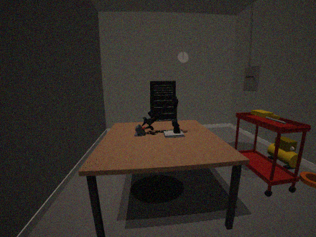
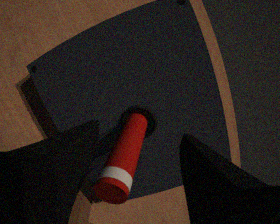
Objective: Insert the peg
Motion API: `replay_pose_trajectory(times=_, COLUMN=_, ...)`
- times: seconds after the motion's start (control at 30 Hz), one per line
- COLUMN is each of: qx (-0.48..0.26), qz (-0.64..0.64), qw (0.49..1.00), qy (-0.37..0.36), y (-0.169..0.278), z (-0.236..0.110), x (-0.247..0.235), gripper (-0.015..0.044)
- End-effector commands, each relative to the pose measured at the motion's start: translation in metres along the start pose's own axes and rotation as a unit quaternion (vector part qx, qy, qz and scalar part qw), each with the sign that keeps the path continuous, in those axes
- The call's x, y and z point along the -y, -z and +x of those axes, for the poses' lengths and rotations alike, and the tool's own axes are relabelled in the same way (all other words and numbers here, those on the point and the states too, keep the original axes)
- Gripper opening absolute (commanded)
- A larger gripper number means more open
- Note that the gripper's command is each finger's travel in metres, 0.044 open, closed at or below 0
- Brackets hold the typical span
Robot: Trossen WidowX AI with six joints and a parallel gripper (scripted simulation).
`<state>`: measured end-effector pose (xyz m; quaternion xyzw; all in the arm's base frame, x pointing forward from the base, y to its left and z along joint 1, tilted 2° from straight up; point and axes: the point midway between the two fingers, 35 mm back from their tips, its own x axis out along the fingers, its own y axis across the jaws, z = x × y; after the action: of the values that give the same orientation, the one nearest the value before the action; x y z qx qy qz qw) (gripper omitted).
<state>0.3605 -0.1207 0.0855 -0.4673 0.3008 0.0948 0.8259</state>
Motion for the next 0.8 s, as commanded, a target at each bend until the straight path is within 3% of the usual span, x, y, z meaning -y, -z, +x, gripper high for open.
replay_pose_trajectory(times=0.0, qx=0.0, qz=0.0, qw=1.0, qy=0.0, y=0.0, z=0.0, x=0.0, gripper=0.0341)
replay_pose_trajectory(times=0.13, qx=0.0, qz=0.0, qw=1.0, qy=0.0, y=0.0, z=-0.003, x=0.001, gripper=0.044)
replay_pose_trajectory(times=0.77, qx=-0.001, qz=0.001, qw=1.0, qy=0.0, y=0.0, z=-0.022, x=0.004, gripper=0.044)
